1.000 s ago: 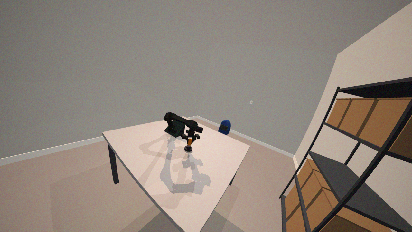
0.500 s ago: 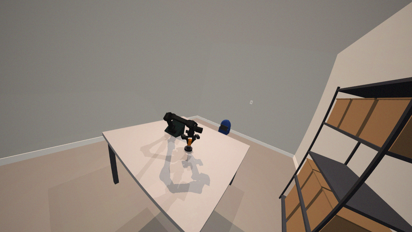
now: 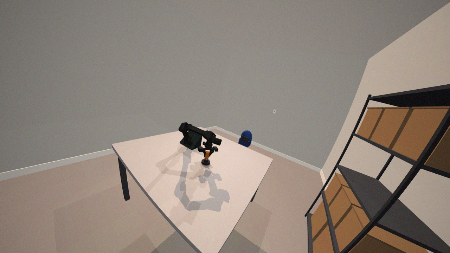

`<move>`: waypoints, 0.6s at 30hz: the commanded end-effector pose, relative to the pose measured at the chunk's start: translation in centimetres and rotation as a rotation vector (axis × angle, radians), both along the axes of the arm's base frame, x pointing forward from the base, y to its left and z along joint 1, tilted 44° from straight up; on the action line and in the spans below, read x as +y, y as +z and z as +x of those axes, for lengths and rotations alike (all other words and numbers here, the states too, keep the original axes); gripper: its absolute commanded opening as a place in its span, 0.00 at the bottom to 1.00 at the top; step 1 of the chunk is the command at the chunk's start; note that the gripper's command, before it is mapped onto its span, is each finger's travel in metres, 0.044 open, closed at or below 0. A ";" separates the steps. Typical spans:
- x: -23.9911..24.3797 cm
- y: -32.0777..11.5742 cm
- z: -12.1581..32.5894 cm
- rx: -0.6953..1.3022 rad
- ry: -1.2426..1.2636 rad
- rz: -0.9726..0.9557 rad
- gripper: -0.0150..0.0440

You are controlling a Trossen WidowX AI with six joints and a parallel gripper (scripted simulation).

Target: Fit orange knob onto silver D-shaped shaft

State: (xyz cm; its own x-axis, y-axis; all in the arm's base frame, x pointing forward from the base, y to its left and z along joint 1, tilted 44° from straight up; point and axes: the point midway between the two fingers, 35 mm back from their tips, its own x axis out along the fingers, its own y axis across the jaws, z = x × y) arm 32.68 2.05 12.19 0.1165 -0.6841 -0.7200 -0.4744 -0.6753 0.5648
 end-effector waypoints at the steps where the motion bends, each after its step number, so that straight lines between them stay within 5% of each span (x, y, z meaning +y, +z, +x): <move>1: 0.2 0.3 0.2 0.046 0.057 -0.007 0.25; 18: 0.0 -0.1 0.0 0.131 0.147 -0.022 0.25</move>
